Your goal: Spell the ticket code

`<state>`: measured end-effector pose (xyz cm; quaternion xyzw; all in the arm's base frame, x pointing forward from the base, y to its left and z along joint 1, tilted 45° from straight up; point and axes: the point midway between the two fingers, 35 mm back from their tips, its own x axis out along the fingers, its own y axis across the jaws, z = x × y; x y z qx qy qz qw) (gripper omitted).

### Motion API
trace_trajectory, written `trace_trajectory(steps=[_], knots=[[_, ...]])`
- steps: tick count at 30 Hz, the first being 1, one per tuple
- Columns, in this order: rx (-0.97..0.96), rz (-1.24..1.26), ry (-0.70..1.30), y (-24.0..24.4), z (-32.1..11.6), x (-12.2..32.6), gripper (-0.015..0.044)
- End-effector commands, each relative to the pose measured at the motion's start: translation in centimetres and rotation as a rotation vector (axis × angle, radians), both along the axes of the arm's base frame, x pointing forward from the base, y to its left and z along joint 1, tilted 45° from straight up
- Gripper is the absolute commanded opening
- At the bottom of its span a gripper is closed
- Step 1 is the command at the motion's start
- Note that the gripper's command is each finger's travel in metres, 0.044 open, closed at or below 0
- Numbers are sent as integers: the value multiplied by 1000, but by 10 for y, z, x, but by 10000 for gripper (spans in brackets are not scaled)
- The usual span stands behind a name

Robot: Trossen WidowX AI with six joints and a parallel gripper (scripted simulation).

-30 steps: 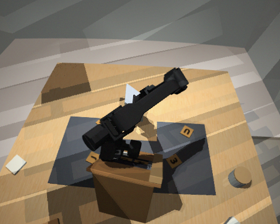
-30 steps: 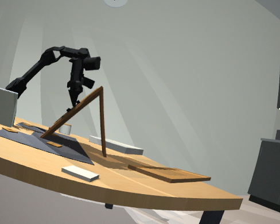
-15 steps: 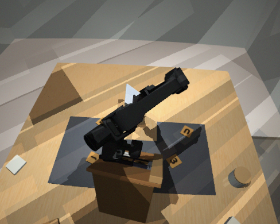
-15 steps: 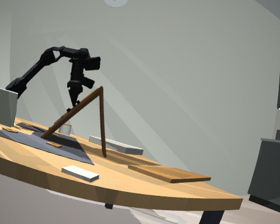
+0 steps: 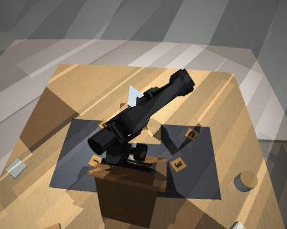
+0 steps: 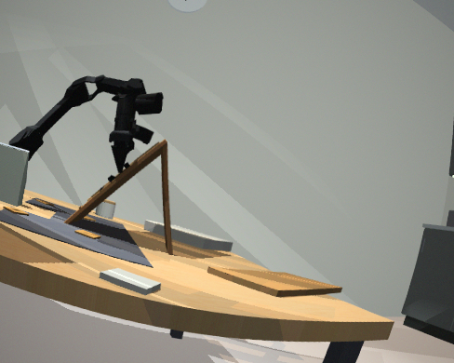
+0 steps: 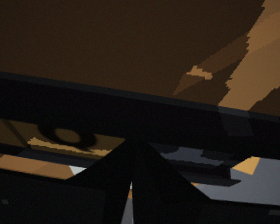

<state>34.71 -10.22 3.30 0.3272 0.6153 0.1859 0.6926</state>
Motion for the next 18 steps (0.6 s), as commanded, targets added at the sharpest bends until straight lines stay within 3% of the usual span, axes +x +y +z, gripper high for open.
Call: trace_trajectory(steps=[1, 18], knots=[[4, -4, 1, 2, 2, 0, 0], [4, -4, 1, 6, 6, 1, 0]])
